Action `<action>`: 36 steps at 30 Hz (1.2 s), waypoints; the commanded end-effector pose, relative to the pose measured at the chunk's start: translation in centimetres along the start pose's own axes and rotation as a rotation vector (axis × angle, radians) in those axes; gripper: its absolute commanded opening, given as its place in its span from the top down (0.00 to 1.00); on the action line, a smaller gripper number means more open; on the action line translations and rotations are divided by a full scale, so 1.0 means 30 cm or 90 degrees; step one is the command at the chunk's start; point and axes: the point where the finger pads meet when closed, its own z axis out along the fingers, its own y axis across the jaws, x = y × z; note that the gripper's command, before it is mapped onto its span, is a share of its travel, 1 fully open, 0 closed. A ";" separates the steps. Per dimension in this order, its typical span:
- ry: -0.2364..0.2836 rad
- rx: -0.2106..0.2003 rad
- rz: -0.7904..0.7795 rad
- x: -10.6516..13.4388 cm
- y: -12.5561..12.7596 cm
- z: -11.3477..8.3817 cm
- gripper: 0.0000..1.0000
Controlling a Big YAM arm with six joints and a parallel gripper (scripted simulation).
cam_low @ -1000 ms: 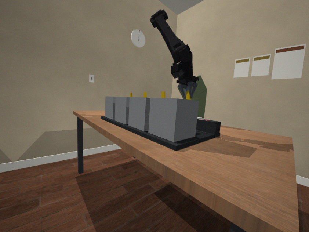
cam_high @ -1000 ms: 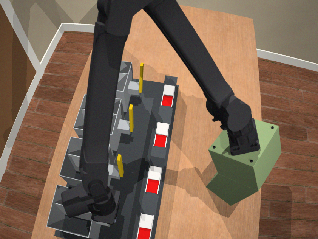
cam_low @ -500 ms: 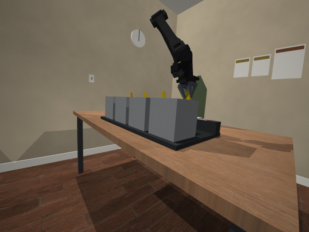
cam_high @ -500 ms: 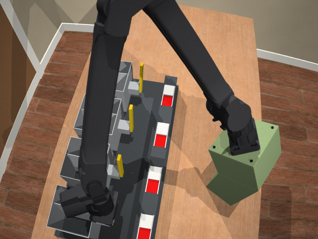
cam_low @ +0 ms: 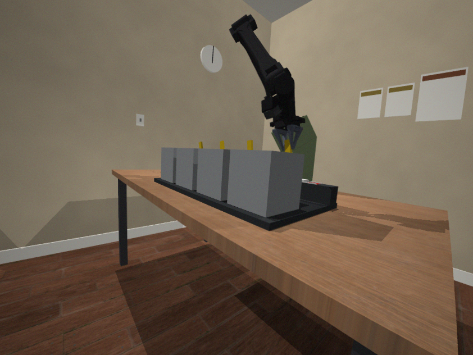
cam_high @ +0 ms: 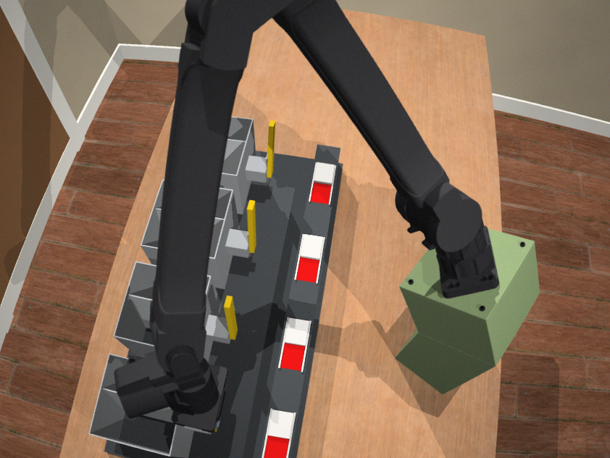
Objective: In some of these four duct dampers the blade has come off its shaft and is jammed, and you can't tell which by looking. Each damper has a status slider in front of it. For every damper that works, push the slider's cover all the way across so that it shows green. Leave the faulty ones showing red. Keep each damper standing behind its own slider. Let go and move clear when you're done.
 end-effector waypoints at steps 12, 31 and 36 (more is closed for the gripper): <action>-0.014 -0.011 0.003 -0.048 0.038 0.015 0.64; -0.014 -0.011 0.006 -0.049 0.037 0.015 0.83; -0.014 -0.011 0.006 -0.049 0.037 0.015 0.83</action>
